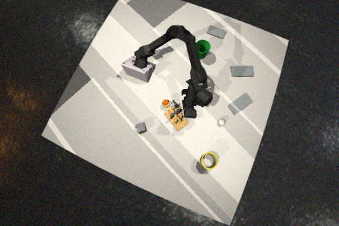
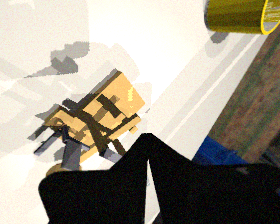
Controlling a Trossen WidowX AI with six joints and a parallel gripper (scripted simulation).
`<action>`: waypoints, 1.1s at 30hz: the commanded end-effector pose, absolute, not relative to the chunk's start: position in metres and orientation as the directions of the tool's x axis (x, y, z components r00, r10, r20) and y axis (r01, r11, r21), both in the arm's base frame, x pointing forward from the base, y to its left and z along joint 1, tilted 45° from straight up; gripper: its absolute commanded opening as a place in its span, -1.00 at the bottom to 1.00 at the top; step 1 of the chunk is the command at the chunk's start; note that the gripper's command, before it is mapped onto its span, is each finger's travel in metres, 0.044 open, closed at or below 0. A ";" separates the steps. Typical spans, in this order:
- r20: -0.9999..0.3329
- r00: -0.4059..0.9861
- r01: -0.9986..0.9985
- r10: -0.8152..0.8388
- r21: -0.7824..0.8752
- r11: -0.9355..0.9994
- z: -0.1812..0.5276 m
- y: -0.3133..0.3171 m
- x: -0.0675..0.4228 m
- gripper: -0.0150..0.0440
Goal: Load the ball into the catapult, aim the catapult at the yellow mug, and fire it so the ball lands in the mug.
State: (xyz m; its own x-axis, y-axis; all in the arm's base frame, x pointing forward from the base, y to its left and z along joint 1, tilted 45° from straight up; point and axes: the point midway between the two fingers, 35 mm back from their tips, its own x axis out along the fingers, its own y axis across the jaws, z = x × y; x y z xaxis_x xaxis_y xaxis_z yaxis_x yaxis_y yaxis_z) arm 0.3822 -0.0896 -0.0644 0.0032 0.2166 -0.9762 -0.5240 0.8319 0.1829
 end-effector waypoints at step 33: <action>-0.939 -0.344 -0.912 0.012 0.338 0.231 -0.033 -0.038 0.280 -0.49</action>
State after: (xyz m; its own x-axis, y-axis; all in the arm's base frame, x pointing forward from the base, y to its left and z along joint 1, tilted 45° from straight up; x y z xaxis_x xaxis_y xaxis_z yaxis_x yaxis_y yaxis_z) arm 0.2800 -0.0406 -0.0314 -0.3486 0.0164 -0.9371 -0.9096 0.2355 0.3424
